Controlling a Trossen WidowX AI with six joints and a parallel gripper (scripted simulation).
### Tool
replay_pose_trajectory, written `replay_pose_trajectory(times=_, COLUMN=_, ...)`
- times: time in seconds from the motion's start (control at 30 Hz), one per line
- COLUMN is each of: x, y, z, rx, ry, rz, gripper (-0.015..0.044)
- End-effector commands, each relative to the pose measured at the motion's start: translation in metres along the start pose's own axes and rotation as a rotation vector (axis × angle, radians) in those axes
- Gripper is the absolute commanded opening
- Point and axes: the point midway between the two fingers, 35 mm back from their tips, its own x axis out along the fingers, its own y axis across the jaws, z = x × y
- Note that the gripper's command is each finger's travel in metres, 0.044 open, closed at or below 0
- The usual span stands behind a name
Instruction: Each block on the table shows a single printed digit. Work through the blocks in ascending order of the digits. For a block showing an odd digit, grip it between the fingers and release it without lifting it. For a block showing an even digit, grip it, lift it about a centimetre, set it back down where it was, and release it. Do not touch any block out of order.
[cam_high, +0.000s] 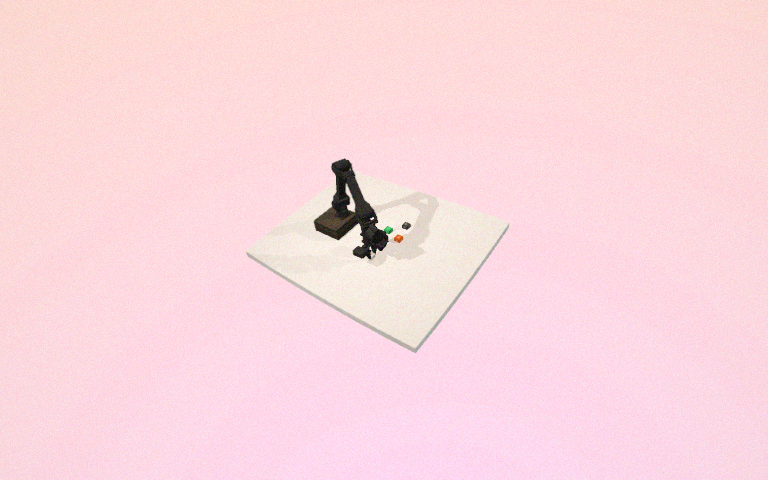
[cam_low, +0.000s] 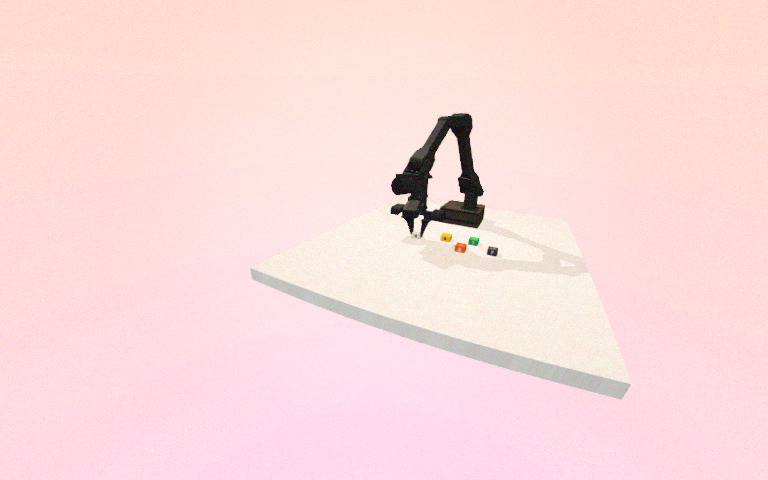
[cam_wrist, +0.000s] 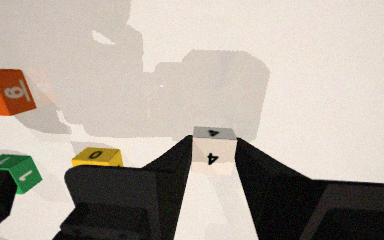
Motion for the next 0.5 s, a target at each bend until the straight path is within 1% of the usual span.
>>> replay_pose_trajectory(times=0.0, x=0.001, y=0.0, z=-0.001, rx=-0.004, ry=0.003, rz=0.001, gripper=0.012)
replay_pose_trajectory(times=0.47, x=-0.014, y=0.0, z=-0.001, rx=-0.004, ry=0.003, rz=0.001, gripper=0.012)
